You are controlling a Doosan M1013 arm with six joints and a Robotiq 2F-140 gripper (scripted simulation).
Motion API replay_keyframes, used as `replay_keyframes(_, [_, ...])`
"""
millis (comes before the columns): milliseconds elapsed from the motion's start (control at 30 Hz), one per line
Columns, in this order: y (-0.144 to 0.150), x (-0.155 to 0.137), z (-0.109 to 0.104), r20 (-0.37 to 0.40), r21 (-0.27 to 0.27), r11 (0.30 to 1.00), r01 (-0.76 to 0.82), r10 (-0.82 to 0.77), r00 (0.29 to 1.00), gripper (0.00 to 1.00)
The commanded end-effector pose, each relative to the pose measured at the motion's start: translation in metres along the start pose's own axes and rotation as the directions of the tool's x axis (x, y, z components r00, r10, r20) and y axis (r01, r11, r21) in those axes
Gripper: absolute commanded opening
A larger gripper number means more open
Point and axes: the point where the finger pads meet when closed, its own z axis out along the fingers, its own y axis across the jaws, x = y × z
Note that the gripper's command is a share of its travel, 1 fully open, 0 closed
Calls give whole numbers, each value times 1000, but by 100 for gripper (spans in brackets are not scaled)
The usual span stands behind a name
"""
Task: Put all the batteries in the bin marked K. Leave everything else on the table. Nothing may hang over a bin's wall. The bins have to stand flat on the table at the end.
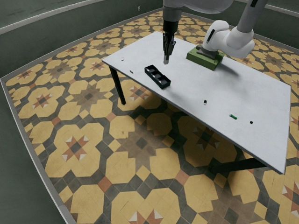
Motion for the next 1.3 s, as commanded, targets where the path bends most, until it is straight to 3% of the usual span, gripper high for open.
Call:
replay_keyframes(0, [0,0,-1,0,0,1000,0,0,1000,15])
replay_keyframes(33, [0,0,-1,0,0,1000,0,0,1000,15])
replay_keyframes(67, [6,5,2,0,0,999,-50,50,999,23])
replay_keyframes(133, [6,5,2,0,0,999,-50,50,999,23])
replay_keyframes(267, [29,26,14,0,0,969,-247,247,969,23])
replay_keyframes(433, [57,53,29,0,0,883,-469,469,883,23])
replay_keyframes(633, [92,84,47,1,1,720,-694,694,720,23])
replay_keyframes(700, [92,84,47,1,1,720,-694,694,720,23])
replay_keyframes(733, [98,90,50,0,0,660,-751,751,660,23])
replay_keyframes(1000, [143,132,73,0,0,374,-927,927,374,23])
replay_keyframes(1267, [178,164,91,0,0,374,-927,927,374,23])
